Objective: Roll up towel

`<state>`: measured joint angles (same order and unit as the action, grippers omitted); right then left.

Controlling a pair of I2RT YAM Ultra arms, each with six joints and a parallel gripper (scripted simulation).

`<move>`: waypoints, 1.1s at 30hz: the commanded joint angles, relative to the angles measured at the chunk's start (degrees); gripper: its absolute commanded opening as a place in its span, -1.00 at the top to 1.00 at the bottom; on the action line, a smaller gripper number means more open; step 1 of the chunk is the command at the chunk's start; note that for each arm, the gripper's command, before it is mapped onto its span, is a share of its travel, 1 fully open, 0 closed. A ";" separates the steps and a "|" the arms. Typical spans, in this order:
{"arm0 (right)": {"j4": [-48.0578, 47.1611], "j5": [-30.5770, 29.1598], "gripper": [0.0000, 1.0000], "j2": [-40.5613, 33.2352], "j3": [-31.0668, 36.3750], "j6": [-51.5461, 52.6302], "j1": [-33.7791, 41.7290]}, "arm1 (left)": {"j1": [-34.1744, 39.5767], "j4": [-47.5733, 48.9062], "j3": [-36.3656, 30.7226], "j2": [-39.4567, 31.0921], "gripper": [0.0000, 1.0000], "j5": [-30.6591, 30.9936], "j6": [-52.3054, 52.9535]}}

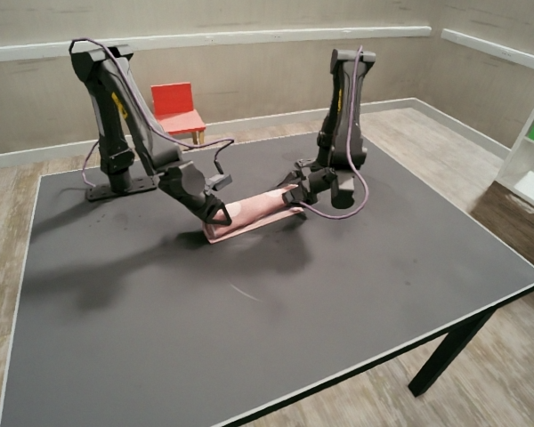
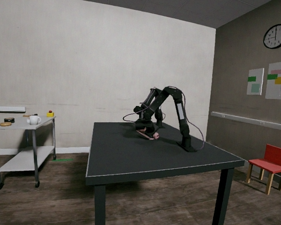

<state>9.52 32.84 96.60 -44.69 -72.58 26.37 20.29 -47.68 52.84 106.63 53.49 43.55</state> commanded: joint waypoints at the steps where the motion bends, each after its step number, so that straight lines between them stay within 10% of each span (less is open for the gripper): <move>1: -0.56 0.22 0.13 0.02 -1.72 0.63 0.36 | -0.44 -1.20 1.27 -0.77 -0.37 1.63 0.72; 9: -0.56 0.22 0.13 0.02 -1.72 0.63 0.36 | -0.42 -2.23 1.67 -1.37 -0.70 1.64 0.75; 33: 0.83 0.46 0.13 0.40 -2.59 0.70 0.26 | -11.80 -26.36 13.03 0.27 -0.70 -1.86 18.70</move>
<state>9.76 32.86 96.62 -44.93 -72.58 26.37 8.78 -71.07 64.58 106.50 51.46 59.79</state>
